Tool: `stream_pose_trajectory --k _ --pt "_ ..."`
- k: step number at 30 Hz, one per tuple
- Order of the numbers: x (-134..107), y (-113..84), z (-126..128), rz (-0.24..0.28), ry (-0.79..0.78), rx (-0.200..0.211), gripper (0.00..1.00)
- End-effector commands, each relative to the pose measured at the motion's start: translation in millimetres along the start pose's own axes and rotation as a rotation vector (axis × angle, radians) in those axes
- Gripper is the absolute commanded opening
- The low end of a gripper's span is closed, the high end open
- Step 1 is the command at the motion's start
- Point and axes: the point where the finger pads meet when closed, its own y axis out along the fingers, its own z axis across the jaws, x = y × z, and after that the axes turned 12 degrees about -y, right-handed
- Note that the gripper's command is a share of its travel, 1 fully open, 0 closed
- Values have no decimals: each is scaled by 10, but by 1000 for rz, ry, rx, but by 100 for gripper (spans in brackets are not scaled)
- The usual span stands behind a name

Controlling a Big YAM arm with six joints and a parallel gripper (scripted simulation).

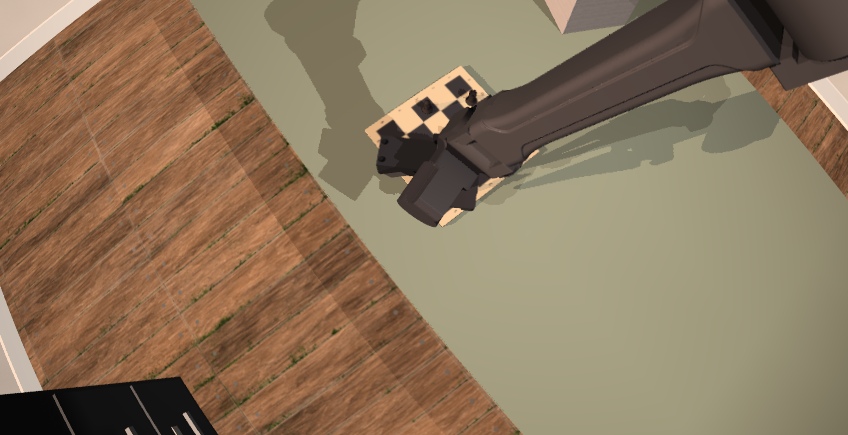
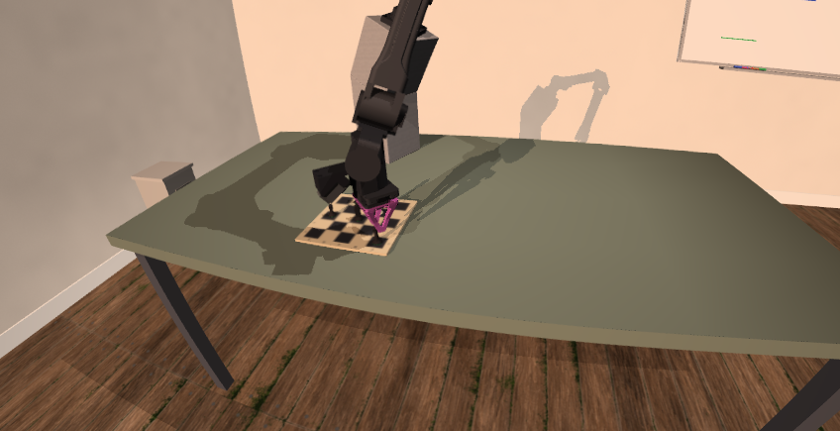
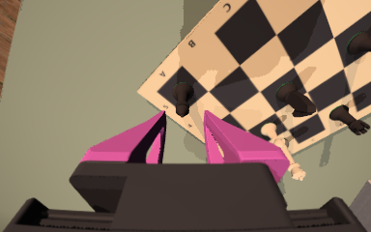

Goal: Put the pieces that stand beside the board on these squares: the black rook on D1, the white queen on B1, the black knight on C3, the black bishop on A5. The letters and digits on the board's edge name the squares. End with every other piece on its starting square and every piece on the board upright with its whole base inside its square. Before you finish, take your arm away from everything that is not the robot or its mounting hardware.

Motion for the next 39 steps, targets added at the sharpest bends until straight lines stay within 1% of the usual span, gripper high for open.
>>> stream_pose_trajectory --k 1,3,5,6,8,10,15,16,18,22,23,25,39 --pt "134 -328 73 -24 -4 19 35" --pt "130 -438 71 -24 -4 19 35" --pt "130 -438 71 -24 -4 19 35" --pt "56 -460 117 -17 -19 17 35" --pt "126 -602 67 -24 -4 19 35" --pt "124 -698 64 -25 -4 18 35" --pt "121 -855 59 -26 -5 18 35" --pt "61 -841 100 -19 -17 17 35" --pt "-60 -672 -29 13 -13 -13 35" --pt "-28 -688 -51 9 -7 -13 35" --pt "62 -789 92 -19 -19 17 100" --pt "80 -806 124 -24 -21 22 100" --pt "77 -796 114 -22 -20 21 100"
